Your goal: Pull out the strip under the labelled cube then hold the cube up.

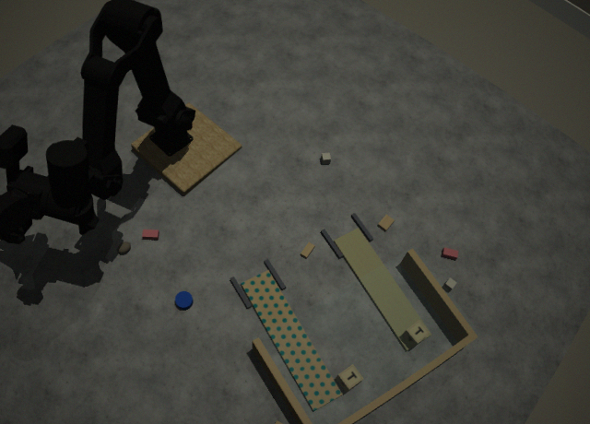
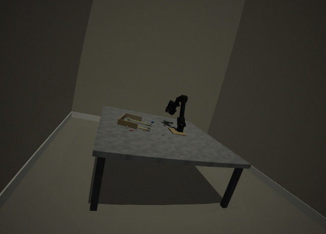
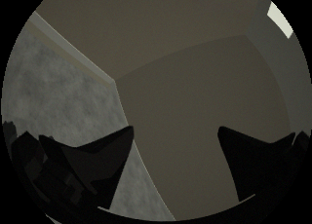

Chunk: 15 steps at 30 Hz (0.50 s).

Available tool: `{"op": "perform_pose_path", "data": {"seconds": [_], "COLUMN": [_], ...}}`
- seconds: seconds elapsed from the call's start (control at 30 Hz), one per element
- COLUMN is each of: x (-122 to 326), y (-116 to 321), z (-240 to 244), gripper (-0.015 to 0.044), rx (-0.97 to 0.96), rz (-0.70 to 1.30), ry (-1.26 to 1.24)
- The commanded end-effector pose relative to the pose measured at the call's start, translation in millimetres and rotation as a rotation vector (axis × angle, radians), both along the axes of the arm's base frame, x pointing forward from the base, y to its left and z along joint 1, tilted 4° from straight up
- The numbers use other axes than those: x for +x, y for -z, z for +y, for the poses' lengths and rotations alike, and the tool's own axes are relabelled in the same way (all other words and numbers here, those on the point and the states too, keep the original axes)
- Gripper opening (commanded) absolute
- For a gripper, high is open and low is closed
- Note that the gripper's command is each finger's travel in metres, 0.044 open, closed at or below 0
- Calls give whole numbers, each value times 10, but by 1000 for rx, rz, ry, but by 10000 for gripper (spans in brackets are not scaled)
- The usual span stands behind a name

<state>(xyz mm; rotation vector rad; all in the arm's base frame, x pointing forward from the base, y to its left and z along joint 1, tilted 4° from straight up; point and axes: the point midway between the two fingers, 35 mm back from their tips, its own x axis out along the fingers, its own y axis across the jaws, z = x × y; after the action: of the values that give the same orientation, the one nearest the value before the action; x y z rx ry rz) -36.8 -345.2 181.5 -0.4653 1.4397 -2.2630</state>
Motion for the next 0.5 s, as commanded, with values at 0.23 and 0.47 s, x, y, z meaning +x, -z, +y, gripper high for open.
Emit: {"op": "perform_pose_path", "data": {"seconds": [0.23, 0.47], "x": [973, 2081], "y": [-256, -405], "z": [-259, -71], "gripper": [400, 400], "rx": [-69, -51], "rz": [-69, -253], "ry": [-469, -959]}}
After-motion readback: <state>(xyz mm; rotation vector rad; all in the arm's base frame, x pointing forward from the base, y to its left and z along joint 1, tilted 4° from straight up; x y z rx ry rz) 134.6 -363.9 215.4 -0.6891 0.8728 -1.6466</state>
